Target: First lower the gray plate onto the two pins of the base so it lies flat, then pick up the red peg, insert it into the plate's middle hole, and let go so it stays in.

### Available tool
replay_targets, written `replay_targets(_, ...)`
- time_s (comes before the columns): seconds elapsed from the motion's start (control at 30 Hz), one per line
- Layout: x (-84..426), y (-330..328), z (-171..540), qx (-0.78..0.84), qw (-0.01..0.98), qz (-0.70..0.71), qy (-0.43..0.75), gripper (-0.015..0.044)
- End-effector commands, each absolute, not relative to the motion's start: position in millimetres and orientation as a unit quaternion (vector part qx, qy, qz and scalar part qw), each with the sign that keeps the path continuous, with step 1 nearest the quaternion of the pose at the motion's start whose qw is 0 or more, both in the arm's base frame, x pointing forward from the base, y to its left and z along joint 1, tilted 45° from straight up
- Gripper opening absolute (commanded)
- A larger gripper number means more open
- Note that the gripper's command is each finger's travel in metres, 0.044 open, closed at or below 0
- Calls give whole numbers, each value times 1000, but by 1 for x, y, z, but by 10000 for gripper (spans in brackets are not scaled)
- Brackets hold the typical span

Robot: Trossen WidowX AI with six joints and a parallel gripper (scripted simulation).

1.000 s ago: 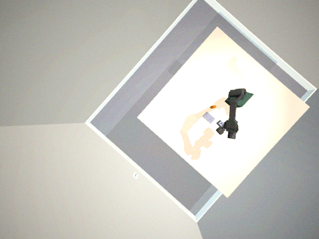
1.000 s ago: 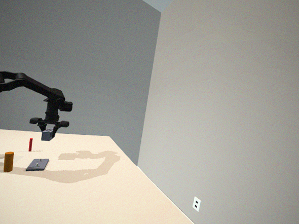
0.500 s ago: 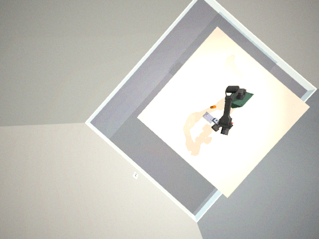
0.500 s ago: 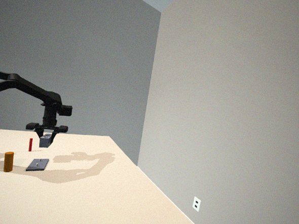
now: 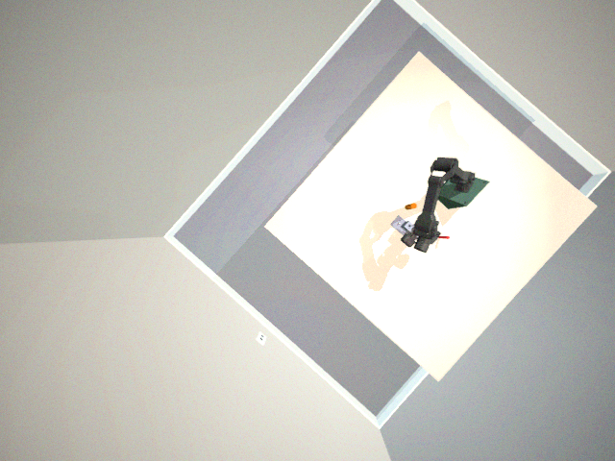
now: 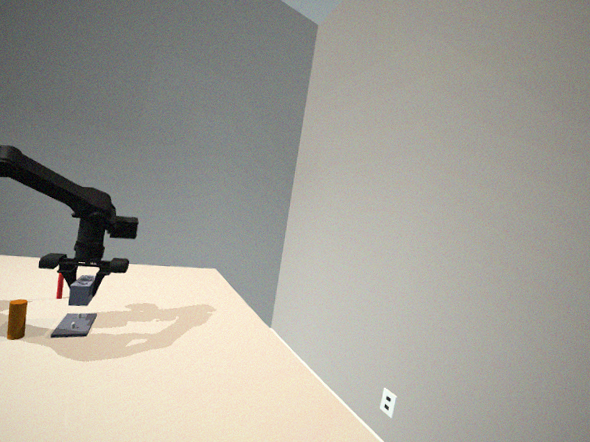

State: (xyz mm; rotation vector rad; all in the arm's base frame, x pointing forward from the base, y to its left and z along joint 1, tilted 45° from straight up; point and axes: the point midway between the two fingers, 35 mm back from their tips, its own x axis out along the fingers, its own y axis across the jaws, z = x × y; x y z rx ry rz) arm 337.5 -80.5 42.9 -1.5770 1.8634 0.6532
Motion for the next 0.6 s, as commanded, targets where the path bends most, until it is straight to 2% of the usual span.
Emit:
replay_targets(0.0,333,-91,47,-599,295,248,702,0)
replay_targets(0.57,328,-101,50,-601,289,252,702,0)
